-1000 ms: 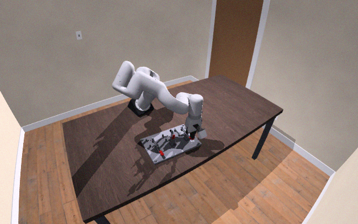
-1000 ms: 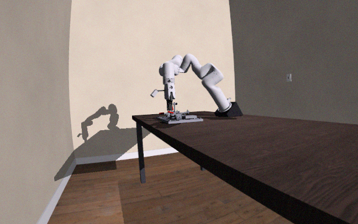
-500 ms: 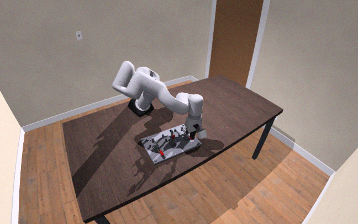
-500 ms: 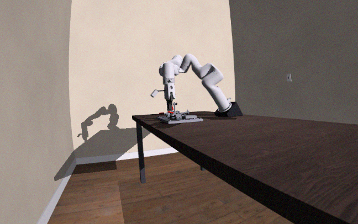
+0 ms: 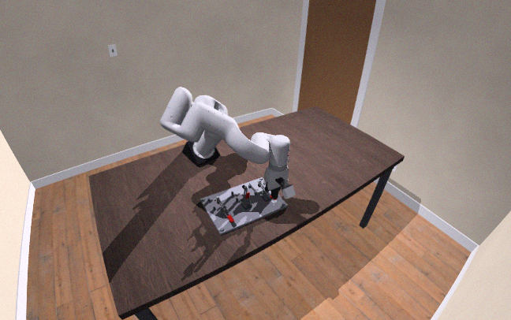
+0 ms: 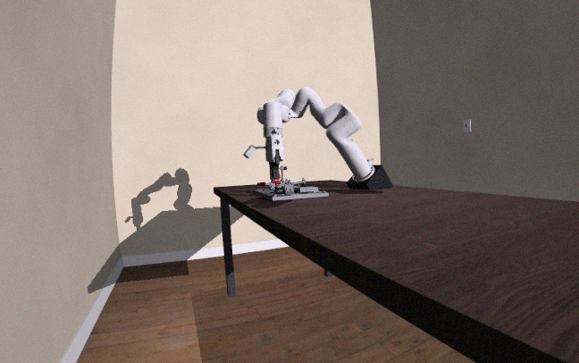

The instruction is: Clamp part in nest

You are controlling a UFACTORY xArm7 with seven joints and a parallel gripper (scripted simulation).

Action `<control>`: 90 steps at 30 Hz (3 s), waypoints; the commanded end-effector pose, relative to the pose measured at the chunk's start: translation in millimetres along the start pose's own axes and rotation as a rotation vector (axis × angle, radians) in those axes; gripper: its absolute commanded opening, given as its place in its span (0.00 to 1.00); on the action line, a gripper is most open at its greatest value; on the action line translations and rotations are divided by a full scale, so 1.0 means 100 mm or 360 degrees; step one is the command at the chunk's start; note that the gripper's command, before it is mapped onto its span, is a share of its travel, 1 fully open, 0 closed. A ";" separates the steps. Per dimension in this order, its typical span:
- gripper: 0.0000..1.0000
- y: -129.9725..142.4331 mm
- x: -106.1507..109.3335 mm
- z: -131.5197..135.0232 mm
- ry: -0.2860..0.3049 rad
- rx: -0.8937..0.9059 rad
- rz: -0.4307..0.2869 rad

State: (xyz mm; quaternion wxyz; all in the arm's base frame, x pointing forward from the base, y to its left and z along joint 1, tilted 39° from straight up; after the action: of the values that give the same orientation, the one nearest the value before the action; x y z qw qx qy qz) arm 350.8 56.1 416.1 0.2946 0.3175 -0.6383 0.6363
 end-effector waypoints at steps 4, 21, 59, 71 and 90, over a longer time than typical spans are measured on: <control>0.00 -0.01 0.01 0.00 -0.0001 0.0000 0.0005; 0.00 -0.01 -0.01 0.00 -0.0001 0.0000 0.0005; 0.00 -0.01 -0.05 0.00 -0.0001 0.0000 0.0005; 0.00 -0.01 -0.07 0.00 -0.0001 0.0000 0.0005; 0.00 -0.01 -0.09 0.00 -0.0001 0.0000 0.0005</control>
State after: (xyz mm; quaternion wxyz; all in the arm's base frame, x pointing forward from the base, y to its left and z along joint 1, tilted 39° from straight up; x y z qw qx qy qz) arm 356.3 56.3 409.1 0.2946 0.3175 -0.6383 0.6363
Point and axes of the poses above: the point where the finger pads meet when closed, its own x axis back along the fingers, its own z axis across the jaws, y = z × x, the point moved 8 cm from there along x, back along the fingers, and after that the axes turned 9 degrees about x, right-handed, at the moved point
